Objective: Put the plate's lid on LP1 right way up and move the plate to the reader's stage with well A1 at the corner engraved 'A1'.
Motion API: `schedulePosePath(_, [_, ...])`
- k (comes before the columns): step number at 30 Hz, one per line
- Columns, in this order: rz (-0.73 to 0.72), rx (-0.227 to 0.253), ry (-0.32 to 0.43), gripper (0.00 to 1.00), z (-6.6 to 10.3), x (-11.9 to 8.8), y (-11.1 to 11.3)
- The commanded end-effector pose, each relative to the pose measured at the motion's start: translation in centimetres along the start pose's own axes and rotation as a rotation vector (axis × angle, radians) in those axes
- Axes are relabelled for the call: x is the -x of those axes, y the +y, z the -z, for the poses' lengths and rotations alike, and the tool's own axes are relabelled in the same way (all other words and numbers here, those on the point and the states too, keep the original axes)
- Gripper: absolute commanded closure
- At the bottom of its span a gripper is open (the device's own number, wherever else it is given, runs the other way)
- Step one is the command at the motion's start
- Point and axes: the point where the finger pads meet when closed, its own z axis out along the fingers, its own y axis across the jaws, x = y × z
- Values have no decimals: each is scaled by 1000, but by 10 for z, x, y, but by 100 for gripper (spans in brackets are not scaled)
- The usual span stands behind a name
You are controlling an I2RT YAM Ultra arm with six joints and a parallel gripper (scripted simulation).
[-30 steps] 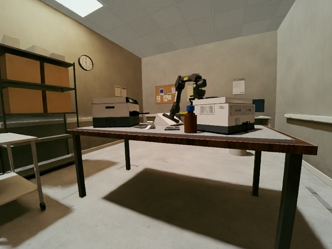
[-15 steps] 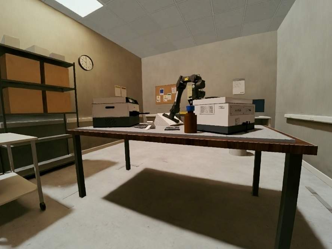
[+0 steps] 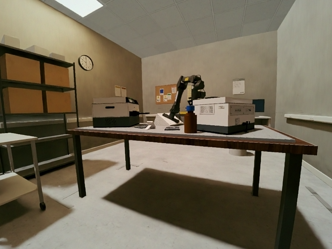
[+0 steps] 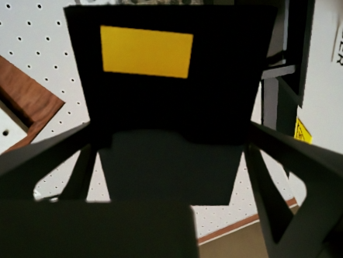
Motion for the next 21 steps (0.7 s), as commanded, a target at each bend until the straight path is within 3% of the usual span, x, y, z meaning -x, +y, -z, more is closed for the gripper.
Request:
schedulePosePath(1, [-70,-22,-15,15,4,-1,-9])
schedulePosePath(5, [-125,13,-12,15,-12,-12,-5])
schedulePosePath(7, [-125,13,-12,15,-12,-12,-5])
schedulePosePath(8, [-117,-62,-14,15,8,-9,-14])
schedulePosePath(14, [-192,-33,-13,15,8,-8,-8])
schedulePosePath(16, [-219,-23,-11,15,-4,-16,-17])
schedulePosePath(20, [-272,5,-9,15,-15,-25,-14])
schedulePosePath(21, [-273,-34,-10,15,-4,-22,-14])
